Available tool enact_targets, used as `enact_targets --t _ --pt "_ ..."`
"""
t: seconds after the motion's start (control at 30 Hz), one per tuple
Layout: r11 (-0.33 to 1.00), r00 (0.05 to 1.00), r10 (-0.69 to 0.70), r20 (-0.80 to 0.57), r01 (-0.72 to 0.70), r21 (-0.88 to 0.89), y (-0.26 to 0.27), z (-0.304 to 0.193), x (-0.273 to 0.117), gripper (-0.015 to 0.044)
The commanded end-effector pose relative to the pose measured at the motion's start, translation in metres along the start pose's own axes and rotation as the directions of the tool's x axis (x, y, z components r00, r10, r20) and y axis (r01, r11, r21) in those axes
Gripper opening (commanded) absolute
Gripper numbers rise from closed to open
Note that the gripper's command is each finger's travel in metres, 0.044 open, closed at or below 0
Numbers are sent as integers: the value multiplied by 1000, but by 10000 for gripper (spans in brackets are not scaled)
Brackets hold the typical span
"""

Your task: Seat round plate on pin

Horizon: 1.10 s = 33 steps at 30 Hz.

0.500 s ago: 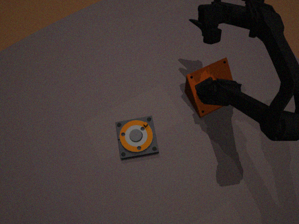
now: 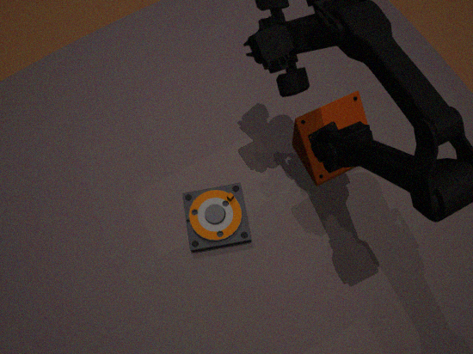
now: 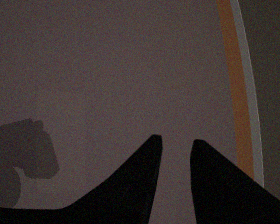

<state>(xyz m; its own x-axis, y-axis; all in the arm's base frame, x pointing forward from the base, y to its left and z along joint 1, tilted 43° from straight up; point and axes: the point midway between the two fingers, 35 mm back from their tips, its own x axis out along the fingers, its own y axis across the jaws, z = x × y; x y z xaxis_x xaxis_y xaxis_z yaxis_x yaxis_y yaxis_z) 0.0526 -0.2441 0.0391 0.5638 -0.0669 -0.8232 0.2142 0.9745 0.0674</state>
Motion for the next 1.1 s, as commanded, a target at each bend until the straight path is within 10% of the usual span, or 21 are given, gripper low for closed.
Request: enact_targets --t 0.0,0.53,1.07 --pt "991 990 136 -23 -136 16 24 27 20 0" --pt "844 793 530 -300 -527 99 152 89 68 0" --pt "768 601 621 -504 -595 237 240 94 66 0"
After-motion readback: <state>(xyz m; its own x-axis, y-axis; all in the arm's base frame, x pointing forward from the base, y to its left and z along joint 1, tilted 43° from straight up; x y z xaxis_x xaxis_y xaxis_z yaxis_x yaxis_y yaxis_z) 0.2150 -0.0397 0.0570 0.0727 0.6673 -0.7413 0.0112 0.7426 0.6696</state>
